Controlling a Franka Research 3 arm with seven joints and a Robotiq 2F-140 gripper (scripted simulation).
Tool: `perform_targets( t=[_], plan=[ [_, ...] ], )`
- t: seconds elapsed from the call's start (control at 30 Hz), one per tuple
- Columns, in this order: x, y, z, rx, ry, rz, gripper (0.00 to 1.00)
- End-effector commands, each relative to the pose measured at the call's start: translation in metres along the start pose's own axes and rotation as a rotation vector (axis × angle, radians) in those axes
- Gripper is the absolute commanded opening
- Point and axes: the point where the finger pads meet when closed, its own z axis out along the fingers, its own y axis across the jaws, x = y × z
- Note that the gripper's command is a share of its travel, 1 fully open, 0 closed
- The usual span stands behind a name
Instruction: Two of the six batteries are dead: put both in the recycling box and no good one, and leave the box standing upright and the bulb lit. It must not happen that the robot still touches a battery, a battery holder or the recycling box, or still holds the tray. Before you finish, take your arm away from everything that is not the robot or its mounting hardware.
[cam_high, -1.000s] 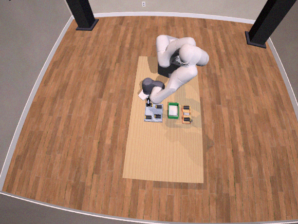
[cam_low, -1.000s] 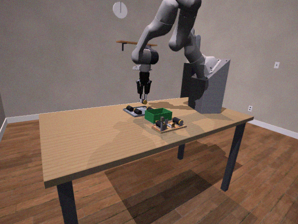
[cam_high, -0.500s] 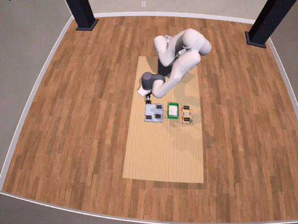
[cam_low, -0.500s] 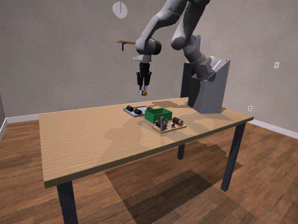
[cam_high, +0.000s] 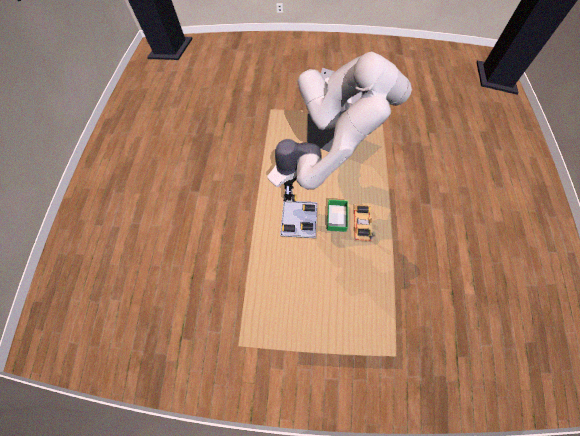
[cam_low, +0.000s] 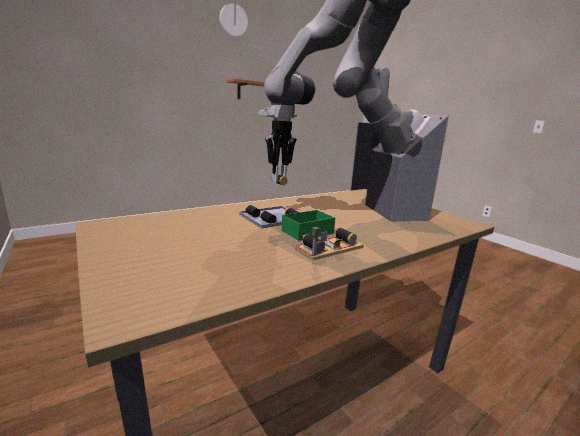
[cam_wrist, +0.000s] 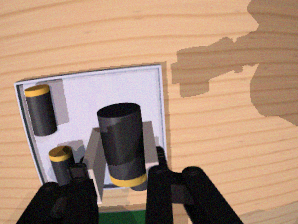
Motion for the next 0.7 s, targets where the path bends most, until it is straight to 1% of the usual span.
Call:
perform_targets(
  t=[0.0,0.1,0.23,0.4,0.6,0.67],
  plan=[
    [-0.0004,0.0013,0.0000,-0.002,-0.002,0.074,0.16],
    [-0.0004,0.0013,0.0000,-0.002,-0.002,0.089,0.16],
    [-0.0004,0.0013,0.0000,-0.002,-0.002,0.175,0.16],
    [-0.0004,0.0013,0.0000,-0.003,-0.001,0.340,0.16],
    [-0.0004,0.0013,0.0000,-0.003,-0.001,0.620,0.16],
    [-0.0004,0.0013,0.0000,-0.003,-0.001,0.620,0.16]
  ],
)
